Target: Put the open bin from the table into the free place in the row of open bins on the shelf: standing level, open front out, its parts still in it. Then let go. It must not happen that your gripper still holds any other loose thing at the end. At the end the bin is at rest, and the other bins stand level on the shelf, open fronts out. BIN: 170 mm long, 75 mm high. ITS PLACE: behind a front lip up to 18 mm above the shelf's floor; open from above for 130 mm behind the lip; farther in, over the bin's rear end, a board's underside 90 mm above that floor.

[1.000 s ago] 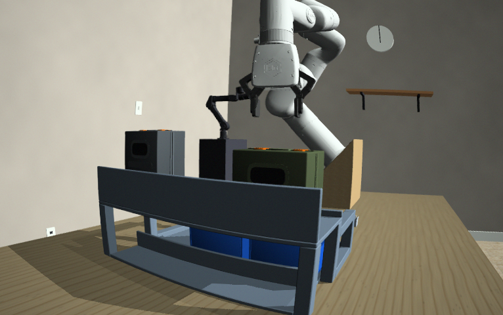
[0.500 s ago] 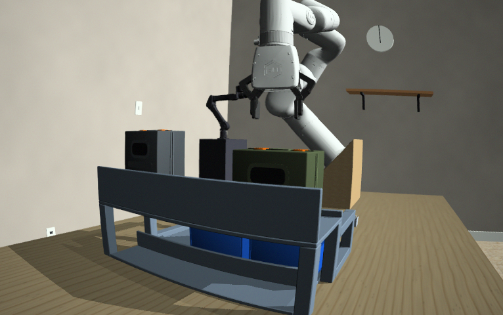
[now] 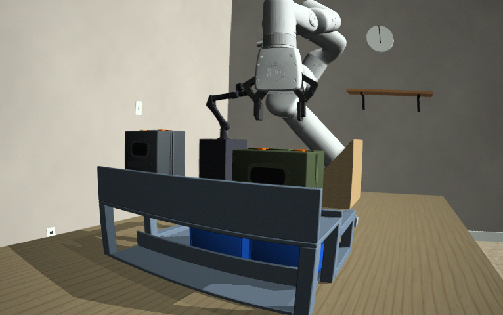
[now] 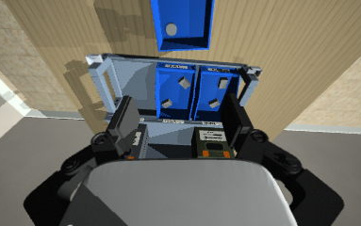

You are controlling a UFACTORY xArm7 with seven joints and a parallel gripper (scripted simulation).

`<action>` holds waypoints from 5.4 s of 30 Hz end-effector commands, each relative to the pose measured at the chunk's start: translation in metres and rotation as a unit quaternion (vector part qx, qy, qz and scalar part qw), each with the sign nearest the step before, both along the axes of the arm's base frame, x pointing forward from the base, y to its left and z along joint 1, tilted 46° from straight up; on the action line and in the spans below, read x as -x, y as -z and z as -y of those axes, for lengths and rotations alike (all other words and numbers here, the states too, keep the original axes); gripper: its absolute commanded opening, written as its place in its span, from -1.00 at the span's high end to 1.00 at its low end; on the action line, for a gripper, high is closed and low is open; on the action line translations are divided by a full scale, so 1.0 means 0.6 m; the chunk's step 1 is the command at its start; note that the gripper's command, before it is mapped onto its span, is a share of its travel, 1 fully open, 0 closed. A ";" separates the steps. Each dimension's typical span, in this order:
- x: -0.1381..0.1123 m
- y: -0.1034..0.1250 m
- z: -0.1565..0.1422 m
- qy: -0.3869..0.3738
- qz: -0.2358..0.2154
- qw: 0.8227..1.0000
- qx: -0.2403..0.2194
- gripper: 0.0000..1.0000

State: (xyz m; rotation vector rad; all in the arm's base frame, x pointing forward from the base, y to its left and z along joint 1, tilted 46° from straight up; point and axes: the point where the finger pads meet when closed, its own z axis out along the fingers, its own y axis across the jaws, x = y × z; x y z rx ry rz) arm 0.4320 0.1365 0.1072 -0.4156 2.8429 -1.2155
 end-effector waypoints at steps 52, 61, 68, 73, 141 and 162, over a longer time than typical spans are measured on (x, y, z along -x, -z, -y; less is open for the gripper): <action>0.135 0.057 -0.038 -0.004 0.000 1.000 -0.001 -1.00; 0.135 0.057 -0.038 -0.004 0.000 1.000 -0.001 -1.00; 0.131 0.056 -0.037 -0.004 0.000 1.000 -0.001 -1.00; 0.130 0.055 -0.037 -0.004 0.000 1.000 -0.001 -1.00; 0.124 0.061 -0.028 -0.004 0.000 1.000 -0.001 -1.00; 0.112 0.125 0.036 -0.004 0.000 1.000 -0.001 -1.00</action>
